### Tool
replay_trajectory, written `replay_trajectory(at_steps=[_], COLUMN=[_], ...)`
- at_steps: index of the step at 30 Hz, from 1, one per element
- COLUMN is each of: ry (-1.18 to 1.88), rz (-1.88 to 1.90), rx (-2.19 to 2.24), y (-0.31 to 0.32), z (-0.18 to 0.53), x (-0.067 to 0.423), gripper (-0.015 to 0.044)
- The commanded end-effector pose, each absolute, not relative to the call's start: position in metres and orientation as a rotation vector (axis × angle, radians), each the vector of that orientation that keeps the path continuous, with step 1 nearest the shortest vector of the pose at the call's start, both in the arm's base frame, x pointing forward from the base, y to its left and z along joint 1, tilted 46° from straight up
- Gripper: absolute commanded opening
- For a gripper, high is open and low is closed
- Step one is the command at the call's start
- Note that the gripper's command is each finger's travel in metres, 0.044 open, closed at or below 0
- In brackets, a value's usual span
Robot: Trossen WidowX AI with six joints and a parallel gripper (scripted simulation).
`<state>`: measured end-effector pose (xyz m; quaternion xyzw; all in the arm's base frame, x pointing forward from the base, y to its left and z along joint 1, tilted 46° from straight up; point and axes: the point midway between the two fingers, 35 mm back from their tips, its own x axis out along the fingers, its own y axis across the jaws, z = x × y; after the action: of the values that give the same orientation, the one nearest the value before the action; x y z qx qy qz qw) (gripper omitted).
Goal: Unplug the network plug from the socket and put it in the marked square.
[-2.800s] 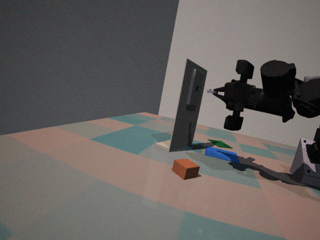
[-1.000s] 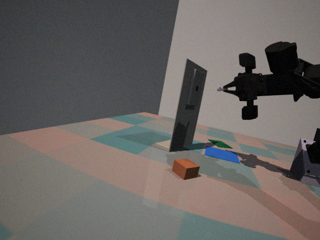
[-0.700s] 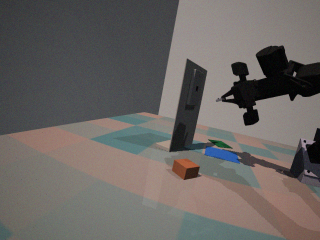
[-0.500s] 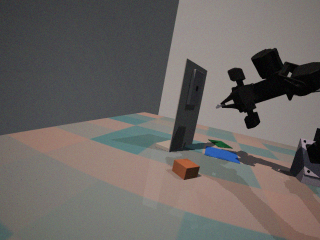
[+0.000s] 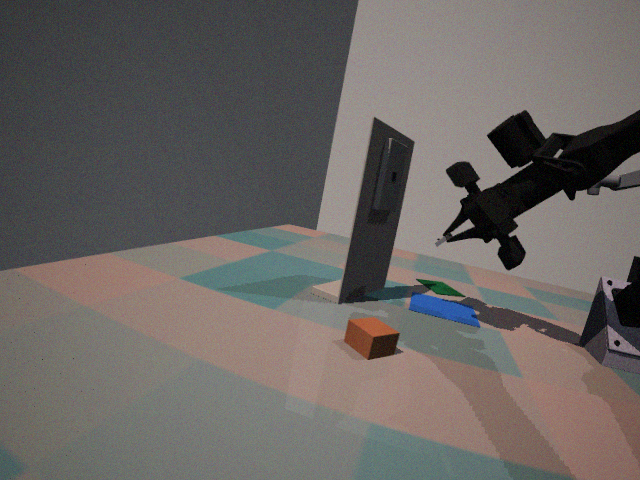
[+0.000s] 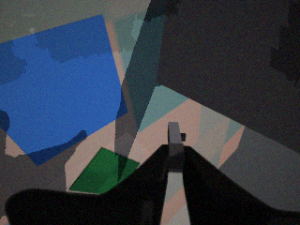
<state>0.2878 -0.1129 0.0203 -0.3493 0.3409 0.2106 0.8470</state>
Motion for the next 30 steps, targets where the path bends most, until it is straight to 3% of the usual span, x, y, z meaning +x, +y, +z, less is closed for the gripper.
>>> replay_trajectory(at_steps=[1, 30], ry=[0.694, 0.543], rz=[0.508, 0.703], rx=[-0.716, -0.601], y=[-0.109, -0.085], z=[0.012, -0.023], x=[0.286, 0.275], gripper=[0.0000, 0.0000])
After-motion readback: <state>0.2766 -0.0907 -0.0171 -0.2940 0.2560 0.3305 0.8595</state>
